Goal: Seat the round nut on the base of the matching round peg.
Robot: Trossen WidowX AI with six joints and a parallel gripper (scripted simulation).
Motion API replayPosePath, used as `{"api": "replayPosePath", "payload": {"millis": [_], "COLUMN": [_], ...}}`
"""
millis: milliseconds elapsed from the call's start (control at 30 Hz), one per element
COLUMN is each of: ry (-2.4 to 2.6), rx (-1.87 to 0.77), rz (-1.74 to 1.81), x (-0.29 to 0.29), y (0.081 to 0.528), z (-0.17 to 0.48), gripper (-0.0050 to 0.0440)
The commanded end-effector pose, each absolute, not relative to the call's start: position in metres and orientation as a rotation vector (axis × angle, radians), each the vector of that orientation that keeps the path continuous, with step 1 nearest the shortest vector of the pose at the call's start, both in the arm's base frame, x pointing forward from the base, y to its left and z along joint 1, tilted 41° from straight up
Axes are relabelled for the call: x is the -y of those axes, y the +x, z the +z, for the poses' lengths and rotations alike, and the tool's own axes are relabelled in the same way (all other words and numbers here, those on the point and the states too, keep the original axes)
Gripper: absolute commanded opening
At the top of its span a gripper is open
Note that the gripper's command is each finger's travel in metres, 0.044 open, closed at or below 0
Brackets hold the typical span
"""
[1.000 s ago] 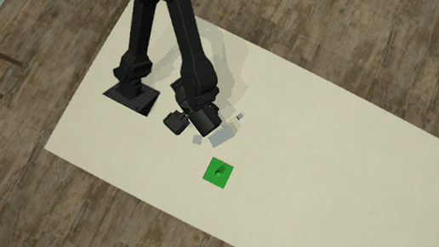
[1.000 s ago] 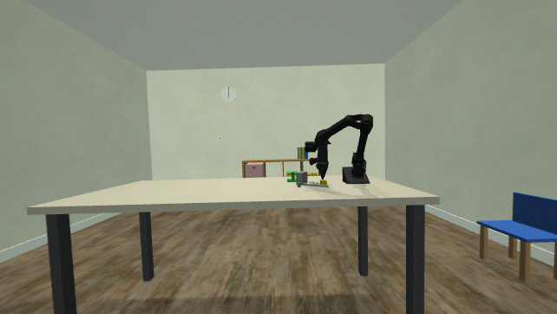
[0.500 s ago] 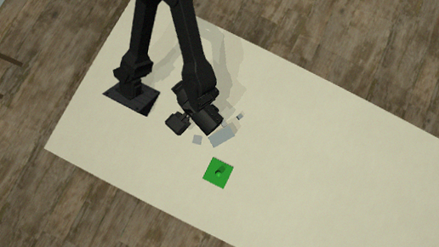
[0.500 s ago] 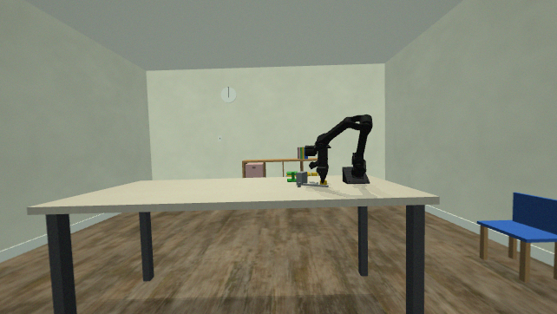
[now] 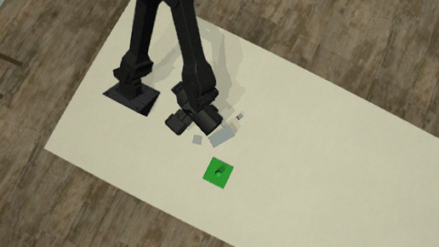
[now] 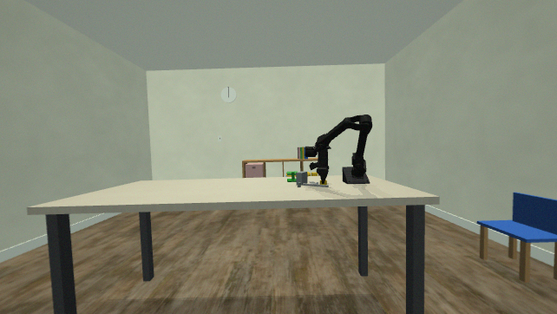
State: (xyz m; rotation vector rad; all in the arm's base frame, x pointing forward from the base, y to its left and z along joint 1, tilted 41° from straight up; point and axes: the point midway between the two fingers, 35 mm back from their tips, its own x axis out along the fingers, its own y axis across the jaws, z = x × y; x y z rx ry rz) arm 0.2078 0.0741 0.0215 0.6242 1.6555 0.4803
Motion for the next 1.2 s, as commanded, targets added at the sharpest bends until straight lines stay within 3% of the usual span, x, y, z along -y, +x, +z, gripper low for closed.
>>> {"api": "replayPosePath", "payload": {"millis": [0,200,400,900,1167], "ry": [0.629,0.629,0.625,0.616,0.617], "rx": [-1.646,-1.646,-1.648,-1.652,-1.651], "rz": [0.482,0.482,0.481,0.473,0.471], "x": [-0.075,-0.075,-0.072,-0.048,-0.031], "y": [0.21,0.21,0.211,0.221,0.224], "z": [0.023,0.023,0.025,0.051,0.07], "gripper": [0.0175,0.0148,0.0004,-0.0005,-0.005]}}
